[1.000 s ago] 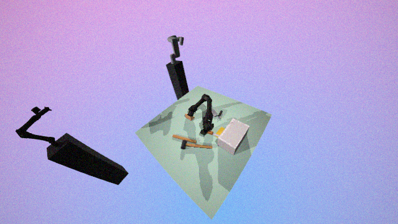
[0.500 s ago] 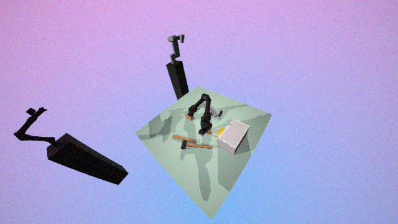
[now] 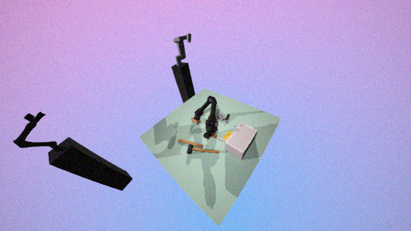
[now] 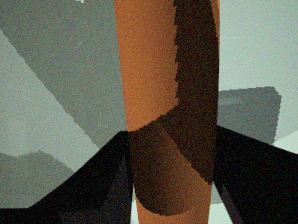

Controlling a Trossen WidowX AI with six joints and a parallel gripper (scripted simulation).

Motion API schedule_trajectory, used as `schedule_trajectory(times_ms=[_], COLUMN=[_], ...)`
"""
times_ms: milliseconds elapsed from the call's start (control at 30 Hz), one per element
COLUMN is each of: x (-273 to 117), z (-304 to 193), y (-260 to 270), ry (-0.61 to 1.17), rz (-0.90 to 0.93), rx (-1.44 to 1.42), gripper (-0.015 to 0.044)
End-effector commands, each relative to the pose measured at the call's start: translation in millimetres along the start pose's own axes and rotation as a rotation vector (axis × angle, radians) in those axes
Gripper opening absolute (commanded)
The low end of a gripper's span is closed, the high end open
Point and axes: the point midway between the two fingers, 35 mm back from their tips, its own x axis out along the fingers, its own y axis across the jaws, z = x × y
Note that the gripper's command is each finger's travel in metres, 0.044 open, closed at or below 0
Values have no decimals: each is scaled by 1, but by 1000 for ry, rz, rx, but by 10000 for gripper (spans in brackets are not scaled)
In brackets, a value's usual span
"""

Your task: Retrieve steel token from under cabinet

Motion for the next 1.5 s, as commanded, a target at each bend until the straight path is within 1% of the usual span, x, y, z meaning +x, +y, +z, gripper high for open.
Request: schedule_trajectory(times_ms=[0, 933, 1467], x=[1, 1, -2], z=[-7, -53, -49], y=[1, -4, -5], ry=[3, 5, 2], rz=[2, 1, 0], rx=[-4, -2, -83], gripper=[0, 0, 0])
